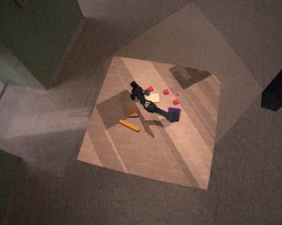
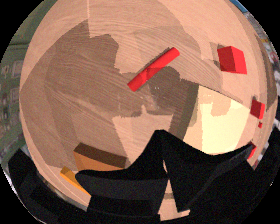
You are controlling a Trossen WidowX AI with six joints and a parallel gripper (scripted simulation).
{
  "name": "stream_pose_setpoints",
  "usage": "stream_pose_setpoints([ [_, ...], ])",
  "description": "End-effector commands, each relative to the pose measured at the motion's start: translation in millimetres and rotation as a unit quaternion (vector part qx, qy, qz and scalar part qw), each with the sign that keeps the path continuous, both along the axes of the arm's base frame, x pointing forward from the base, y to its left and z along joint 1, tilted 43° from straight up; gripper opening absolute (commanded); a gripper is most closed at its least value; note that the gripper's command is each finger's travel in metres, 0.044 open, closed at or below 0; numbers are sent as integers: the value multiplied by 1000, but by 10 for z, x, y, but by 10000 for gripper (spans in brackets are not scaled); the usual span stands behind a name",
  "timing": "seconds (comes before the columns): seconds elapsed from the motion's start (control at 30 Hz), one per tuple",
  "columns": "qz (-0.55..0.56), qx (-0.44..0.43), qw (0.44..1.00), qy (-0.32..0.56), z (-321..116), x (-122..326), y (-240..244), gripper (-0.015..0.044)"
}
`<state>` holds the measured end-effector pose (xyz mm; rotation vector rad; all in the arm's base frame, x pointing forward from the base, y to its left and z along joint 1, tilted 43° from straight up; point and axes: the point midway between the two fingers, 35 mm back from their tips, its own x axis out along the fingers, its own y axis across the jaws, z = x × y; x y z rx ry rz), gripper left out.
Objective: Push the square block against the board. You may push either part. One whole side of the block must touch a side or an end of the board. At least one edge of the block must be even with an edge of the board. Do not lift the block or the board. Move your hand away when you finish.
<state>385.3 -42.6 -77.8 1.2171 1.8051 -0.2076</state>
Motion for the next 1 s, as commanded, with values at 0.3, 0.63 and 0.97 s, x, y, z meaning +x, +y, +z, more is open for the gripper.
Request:
stream_pose_setpoints([
  [0.3,3,6,1000,15,-349,-84,334,0],
  [0.63,3,6,1000,15,-397,-9,279,0],
  [0.97,3,6,1000,14,-450,66,222,0],
])
